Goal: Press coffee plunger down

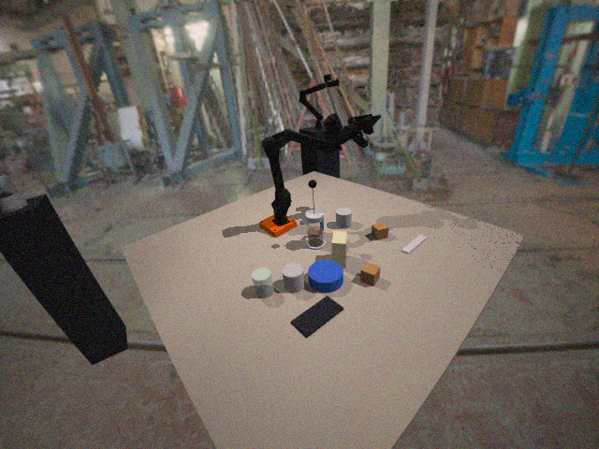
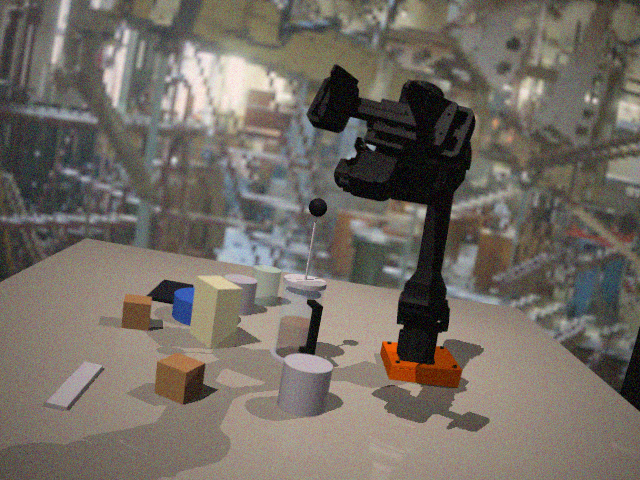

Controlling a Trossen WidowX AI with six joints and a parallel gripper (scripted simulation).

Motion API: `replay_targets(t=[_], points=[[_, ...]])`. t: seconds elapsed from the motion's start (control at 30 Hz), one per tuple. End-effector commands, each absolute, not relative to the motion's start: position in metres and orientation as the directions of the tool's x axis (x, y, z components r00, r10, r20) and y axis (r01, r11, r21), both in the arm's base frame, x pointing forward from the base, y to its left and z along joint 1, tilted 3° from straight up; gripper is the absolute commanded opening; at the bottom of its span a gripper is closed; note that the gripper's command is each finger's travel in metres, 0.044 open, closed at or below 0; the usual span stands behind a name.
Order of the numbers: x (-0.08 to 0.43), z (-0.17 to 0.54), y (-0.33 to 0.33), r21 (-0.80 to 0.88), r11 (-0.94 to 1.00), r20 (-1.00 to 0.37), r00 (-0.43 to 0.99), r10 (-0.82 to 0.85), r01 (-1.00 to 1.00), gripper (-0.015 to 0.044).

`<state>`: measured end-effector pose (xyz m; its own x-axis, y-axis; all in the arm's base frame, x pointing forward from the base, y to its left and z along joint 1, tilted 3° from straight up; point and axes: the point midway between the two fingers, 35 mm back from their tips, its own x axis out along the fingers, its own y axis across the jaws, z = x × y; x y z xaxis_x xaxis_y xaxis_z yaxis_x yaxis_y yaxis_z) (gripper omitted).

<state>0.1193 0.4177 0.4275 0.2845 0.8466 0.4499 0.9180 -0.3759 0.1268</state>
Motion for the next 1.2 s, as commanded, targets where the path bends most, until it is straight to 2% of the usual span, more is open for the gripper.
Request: replay_targets(t=[0.0, 0.13, 0.27, 0.43, 0.53, 0.7, 0.83, 1.0, 1.17], points=[[0.121, 0.428, 0.417, 0.139, -0.385, 0.445, 0.29, 0.847, 0.913, 0.0426], [0.135, 0.429, 0.405, 0.296, -0.474, 0.379, 0.354, 0.855, 0.829, 0.044], [0.163, 0.43, 0.374, 0.592, -0.527, 0.261, 0.473, 0.841, 0.61, 0.044], [0.196, 0.426, 0.317, 0.901, -0.339, 0.105, 0.624, 0.774, 0.269, 0.044], [0.207, 0.422, 0.286, 0.977, -0.172, 0.038, 0.686, 0.726, 0.128, 0.044], [0.214, 0.415, 0.245, 0.996, 0.091, -0.052, 0.754, 0.654, -0.011, 0.044], [0.215, 0.408, 0.211, 0.945, 0.317, -0.123, 0.801, 0.587, -0.087, 0.044], [0.21, 0.397, 0.166, 0.805, 0.577, -0.207, 0.846, 0.492, -0.139, 0.044], [0.196, 0.384, 0.122, 0.577, 0.8, -0.294, 0.873, 0.389, -0.162, 0.044]])
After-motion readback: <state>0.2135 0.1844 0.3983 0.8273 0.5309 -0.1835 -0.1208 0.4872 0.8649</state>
